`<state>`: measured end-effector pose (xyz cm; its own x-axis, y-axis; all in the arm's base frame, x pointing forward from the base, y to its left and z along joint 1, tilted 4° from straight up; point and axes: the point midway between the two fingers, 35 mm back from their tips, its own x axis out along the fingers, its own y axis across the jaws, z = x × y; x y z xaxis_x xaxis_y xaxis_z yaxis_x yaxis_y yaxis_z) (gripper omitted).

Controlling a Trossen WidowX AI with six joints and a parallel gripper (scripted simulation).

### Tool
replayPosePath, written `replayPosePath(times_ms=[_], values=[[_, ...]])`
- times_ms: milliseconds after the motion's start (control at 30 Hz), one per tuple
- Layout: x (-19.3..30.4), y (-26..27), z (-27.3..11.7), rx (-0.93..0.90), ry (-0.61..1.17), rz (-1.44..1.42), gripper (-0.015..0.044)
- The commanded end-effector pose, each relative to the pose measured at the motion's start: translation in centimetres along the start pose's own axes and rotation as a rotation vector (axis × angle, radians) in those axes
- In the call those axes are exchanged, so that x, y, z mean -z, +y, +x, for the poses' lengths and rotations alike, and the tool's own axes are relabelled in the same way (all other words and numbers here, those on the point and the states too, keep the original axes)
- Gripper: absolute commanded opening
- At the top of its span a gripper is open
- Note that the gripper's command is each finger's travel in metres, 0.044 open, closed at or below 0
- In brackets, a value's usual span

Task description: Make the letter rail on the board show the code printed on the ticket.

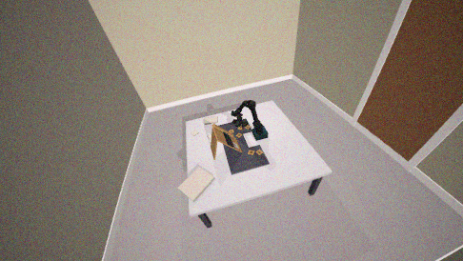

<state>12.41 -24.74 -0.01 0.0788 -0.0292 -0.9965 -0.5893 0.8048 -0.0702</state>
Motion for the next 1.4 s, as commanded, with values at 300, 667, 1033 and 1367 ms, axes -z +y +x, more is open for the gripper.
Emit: replayPosePath(times_ms=[300, 667, 1033, 1367], values=[[0.0, 0.0, -0.7, 0.004, 0.004, 0.003, 0.0000], [-0.1, 0.0, -1.3, 0.004, 0.004, 0.003, 0.0000], [-0.2, -0.1, -1.5, 0.009, 0.004, 0.011, 0.0000], [-1.0, -1.6, -2.3, 0.068, 0.030, 0.087, 0.0000]])
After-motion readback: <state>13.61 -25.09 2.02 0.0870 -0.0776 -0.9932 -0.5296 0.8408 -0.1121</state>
